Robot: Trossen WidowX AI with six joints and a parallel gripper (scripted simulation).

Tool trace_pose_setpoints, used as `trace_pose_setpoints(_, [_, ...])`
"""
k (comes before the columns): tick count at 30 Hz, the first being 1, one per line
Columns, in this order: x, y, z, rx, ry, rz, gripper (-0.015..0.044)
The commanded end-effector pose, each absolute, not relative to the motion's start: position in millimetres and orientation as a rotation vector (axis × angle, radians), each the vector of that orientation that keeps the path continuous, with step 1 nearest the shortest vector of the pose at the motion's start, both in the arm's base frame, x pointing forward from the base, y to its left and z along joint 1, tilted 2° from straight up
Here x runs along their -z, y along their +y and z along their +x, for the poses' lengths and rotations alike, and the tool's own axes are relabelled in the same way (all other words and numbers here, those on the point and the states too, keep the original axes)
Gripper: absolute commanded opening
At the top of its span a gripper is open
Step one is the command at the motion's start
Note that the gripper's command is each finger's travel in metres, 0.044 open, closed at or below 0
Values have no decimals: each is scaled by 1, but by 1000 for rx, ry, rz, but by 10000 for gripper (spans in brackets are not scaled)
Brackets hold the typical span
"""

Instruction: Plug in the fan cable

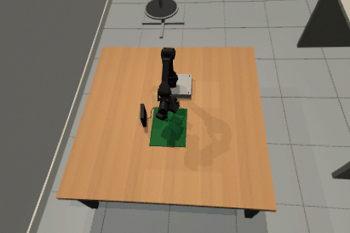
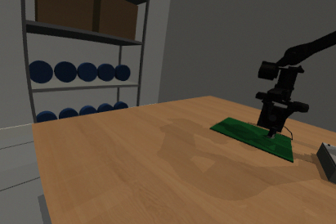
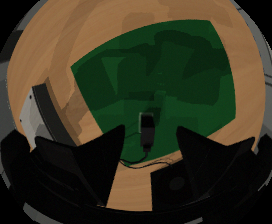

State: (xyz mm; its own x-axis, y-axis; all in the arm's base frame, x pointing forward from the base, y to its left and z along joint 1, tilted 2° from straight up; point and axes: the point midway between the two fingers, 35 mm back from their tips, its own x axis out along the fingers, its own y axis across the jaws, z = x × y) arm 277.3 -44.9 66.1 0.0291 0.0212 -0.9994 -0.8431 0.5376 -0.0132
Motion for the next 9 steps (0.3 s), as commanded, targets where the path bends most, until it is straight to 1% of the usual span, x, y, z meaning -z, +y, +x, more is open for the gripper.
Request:
trace_pose_setpoints(1, [-71, -5, 304, -791, 1372, -789, 260])
trace_pose_setpoints(5, [-73, 43, 324, -793, 1368, -786, 260])
trace_pose_setpoints(9, [-73, 46, 325, -793, 1368, -786, 260])
